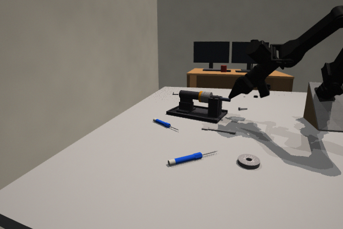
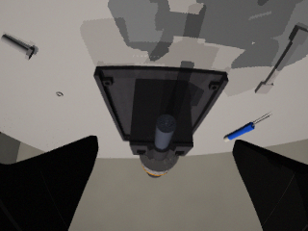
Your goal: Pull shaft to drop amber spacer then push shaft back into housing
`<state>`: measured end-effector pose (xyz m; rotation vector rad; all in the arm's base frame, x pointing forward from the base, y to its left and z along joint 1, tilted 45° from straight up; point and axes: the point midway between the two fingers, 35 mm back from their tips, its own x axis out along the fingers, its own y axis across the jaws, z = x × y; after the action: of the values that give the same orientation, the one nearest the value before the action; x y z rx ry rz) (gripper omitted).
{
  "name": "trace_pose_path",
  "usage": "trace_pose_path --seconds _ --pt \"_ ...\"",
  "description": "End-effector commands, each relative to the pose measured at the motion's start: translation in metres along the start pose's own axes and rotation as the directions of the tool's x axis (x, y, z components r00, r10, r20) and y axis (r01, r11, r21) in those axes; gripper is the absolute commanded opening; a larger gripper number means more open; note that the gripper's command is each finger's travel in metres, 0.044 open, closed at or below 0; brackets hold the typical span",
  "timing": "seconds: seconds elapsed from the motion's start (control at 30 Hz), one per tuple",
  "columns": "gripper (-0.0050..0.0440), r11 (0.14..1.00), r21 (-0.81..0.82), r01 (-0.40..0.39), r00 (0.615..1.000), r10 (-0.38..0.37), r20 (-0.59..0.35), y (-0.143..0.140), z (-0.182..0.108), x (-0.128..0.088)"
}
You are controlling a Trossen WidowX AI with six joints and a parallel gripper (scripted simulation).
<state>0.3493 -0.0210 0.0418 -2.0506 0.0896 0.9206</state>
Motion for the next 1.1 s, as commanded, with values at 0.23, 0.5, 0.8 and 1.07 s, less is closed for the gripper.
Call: trace_pose_path --seconds 0.23,0.5,0.8,1.07 --pt "0.044 1.0 -0.005 -0.003 1.0 0.003 -0.004 0.0 0.0 0.001" --pt "0.044 1.0 -0.005 -0.003 1.0 0.003 -0.004 0.0 -0.001 0.01" --pt "0.044 1.0 -0.004 -0.003 1.0 0.003 -0.004 0.0 -0.002 0.023" --pt "0.044 1.0 -0.004 -0.003 1.0 0.003 -0.005 0.001 -0.001 0.035"
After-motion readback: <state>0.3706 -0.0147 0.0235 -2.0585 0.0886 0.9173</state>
